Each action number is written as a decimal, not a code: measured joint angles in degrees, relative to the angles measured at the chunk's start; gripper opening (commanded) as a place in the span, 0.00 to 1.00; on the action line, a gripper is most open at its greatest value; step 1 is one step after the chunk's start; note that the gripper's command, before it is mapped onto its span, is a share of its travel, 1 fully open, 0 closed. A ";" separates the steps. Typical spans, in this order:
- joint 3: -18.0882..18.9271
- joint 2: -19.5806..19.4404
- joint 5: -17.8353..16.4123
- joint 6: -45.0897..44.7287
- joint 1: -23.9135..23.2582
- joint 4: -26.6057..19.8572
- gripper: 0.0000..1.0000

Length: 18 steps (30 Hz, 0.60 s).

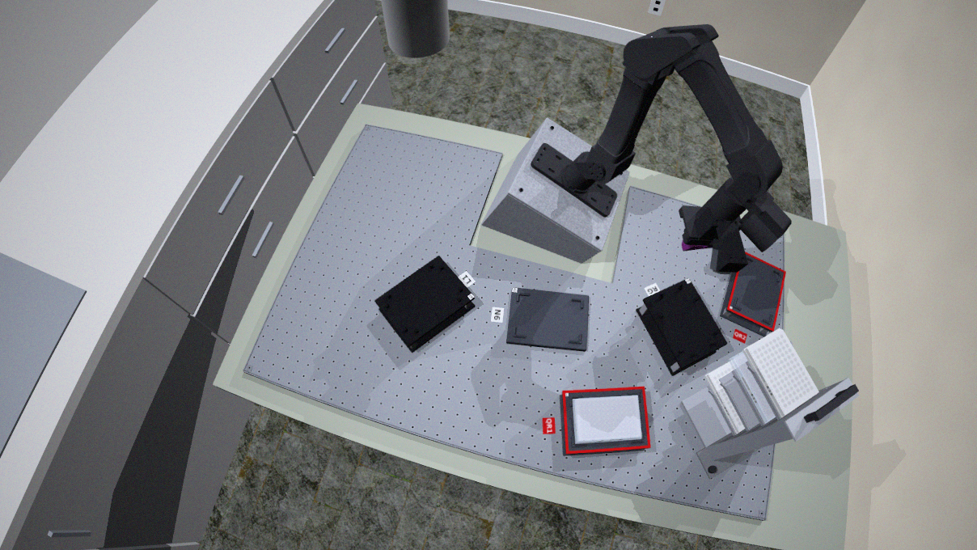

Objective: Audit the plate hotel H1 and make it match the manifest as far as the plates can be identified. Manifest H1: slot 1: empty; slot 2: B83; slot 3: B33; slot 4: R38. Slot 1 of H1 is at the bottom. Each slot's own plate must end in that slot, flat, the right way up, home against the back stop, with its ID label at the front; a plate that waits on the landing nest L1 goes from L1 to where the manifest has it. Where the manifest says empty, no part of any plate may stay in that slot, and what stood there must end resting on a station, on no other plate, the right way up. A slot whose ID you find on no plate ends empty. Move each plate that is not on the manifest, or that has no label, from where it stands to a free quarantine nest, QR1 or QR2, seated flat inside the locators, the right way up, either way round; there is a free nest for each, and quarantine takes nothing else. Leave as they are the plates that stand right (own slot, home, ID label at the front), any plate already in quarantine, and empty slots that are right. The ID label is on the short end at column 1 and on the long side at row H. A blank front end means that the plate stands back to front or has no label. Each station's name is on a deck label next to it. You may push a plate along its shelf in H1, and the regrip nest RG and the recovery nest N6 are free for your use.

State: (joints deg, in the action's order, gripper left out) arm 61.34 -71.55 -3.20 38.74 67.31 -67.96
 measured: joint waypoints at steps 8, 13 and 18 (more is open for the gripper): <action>1.68 -2.54 -1.40 -4.74 -6.86 -0.74 0.00; 2.25 -3.43 -2.36 -7.61 -9.88 -1.09 0.00; 3.28 -4.94 -3.21 -10.64 -14.38 -1.49 0.00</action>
State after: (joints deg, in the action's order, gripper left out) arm 64.62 -76.49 -6.42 28.10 52.93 -69.45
